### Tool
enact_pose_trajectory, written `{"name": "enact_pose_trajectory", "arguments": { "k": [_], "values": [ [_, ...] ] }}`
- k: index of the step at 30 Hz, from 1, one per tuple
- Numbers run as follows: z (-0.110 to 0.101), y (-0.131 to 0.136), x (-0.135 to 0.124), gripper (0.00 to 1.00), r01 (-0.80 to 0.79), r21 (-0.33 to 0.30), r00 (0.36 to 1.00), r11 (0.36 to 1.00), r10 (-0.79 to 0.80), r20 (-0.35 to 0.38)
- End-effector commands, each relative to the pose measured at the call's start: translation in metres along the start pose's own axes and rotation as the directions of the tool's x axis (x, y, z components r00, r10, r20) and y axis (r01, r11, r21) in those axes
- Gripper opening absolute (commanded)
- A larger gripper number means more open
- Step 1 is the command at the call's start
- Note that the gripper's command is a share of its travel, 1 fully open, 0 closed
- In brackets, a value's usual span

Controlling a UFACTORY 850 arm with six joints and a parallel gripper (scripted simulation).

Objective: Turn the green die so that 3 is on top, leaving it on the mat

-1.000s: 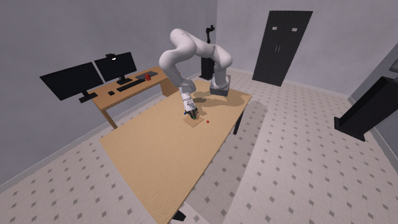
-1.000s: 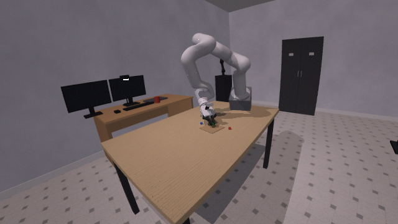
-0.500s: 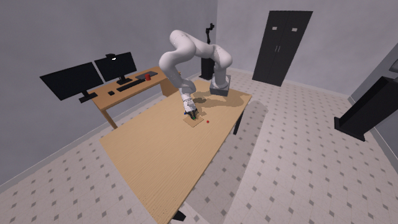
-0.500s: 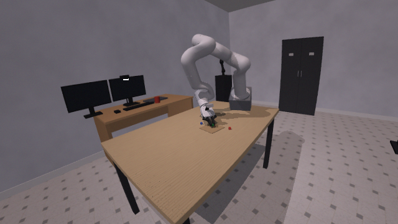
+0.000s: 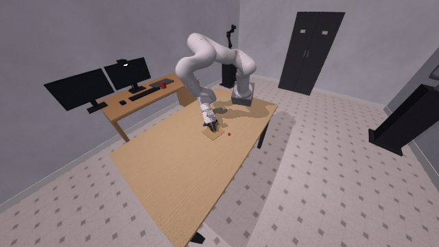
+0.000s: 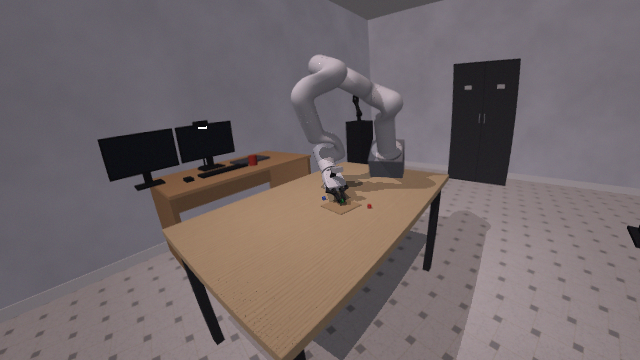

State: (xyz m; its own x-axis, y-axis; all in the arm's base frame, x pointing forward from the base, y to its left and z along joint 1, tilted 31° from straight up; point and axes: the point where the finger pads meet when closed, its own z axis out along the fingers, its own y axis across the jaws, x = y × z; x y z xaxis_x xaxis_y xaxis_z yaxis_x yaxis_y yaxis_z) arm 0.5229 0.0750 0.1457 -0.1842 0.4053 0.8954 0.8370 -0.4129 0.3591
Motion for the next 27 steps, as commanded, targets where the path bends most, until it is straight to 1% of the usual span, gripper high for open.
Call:
{"name": "enact_pose_trajectory", "arguments": {
  "k": [1, 27],
  "values": [
    [-0.0002, 0.0003, 0.0003, 0.11, 0.001, -0.001, 1.0, 1.0, -0.001, 0.0],
    [0.0038, 0.0004, -0.0044, 0.11, 0.001, -0.001, 1.0, 1.0, -0.001, 0.0]
  ]
}}
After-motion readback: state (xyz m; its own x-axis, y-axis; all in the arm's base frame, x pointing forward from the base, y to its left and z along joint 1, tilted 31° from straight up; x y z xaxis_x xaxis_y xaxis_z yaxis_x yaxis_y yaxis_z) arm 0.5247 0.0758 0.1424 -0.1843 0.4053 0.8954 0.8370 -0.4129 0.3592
